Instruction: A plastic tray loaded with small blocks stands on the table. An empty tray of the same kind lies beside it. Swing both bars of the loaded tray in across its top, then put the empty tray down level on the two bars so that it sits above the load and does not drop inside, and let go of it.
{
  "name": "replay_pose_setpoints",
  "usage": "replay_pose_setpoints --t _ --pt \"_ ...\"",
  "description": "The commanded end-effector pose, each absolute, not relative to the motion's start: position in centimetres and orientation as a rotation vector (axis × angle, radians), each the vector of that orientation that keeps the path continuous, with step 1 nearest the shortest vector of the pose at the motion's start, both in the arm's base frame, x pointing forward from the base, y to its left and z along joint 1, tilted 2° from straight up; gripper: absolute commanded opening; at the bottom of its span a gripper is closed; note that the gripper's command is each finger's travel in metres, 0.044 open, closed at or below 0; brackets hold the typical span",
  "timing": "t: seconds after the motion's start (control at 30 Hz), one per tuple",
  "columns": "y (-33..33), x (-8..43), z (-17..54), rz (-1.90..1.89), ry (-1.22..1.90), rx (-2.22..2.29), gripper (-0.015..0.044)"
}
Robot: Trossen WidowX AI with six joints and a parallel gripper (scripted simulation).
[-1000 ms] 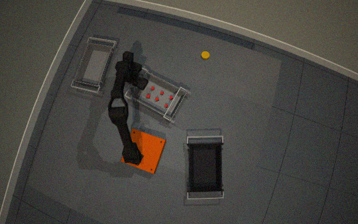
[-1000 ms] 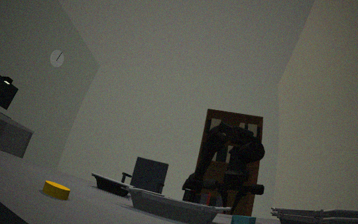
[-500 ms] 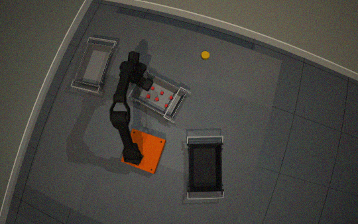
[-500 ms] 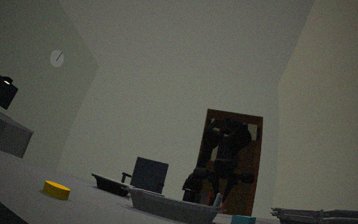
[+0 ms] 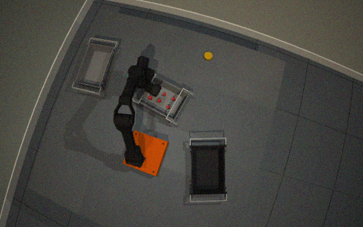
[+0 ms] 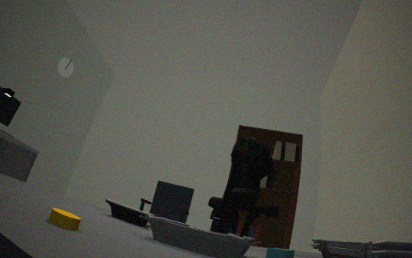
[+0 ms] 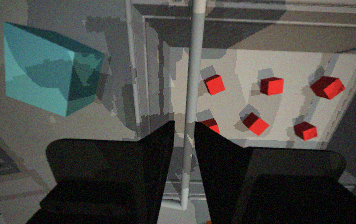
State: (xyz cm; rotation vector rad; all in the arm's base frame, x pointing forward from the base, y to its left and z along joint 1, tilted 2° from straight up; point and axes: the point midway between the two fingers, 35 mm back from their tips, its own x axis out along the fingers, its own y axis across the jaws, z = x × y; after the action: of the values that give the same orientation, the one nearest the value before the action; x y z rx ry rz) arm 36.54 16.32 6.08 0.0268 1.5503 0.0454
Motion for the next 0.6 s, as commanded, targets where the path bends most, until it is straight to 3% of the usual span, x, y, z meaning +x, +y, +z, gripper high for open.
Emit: replay_pose_setpoints --t 0.0,0.57 --pt "16.6 36.7 8.1 0.06 1.538 0.03 0.0081" --pt "16.6 36.7 9.2 0.054 1.539 0.026 0.0081"
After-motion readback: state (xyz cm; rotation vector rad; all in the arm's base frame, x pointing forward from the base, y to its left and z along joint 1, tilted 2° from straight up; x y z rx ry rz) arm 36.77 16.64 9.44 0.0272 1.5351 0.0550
